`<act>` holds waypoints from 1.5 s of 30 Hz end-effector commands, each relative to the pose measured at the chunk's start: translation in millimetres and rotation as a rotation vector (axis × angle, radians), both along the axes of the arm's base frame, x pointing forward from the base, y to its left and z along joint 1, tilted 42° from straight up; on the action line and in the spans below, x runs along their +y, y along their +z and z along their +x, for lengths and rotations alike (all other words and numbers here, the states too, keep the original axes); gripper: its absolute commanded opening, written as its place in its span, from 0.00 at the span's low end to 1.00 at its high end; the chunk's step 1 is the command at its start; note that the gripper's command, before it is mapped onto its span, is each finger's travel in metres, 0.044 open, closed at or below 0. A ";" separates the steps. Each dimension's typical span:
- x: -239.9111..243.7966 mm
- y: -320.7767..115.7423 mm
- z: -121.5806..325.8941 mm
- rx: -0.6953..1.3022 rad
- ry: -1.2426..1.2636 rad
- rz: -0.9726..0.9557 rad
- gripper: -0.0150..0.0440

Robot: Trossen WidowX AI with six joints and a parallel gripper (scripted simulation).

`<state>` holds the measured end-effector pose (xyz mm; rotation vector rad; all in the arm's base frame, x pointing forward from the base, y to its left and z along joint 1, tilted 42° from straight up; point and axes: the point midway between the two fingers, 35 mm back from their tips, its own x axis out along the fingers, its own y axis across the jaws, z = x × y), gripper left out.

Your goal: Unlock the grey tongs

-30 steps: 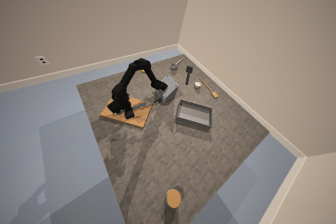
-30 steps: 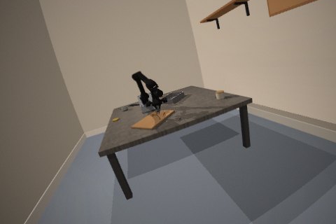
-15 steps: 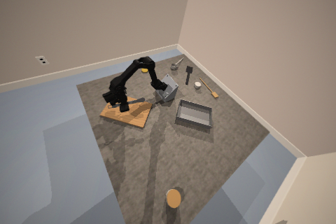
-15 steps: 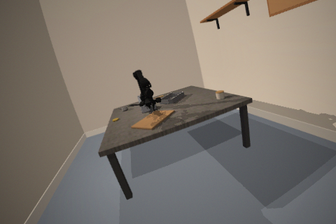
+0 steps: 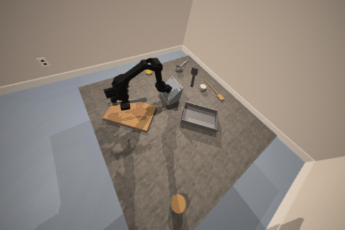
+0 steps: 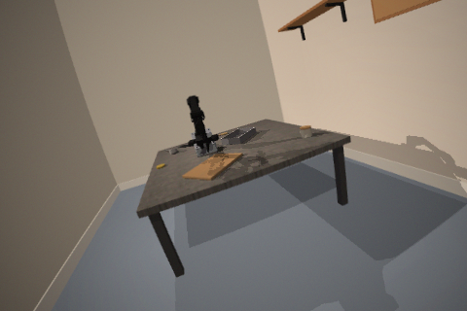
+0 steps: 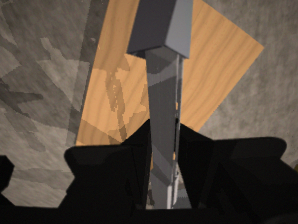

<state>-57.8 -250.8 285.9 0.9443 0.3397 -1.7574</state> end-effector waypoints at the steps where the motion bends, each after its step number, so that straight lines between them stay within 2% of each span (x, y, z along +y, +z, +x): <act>1: 2.7 4.1 0.0 0.004 0.006 -0.019 0.00; 7: 3.1 5.1 1.7 0.060 0.008 -0.071 0.00; 26: 13.3 14.2 11.1 0.289 -0.031 -0.403 0.00; 45: 39.9 14.7 14.7 0.344 -0.159 -0.747 0.00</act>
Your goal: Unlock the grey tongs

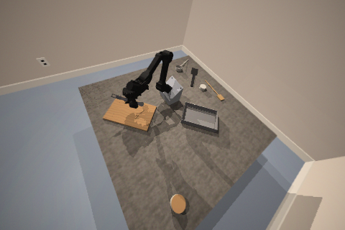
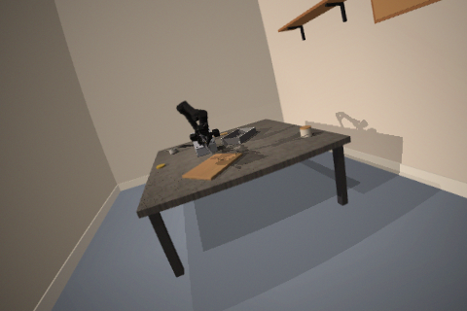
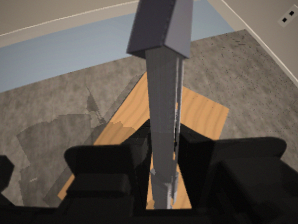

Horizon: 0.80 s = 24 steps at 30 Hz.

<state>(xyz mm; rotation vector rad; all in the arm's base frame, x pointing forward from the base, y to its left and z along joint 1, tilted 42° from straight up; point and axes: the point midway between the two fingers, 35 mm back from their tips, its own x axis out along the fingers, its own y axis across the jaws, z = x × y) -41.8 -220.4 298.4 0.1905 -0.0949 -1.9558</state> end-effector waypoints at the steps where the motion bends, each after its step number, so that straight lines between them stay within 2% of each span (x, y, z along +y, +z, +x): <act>1: 11.3 1.6 -1.4 -0.008 -0.028 -0.107 0.00; 24: 13.9 0.5 -1.6 -0.014 -0.036 -0.134 0.00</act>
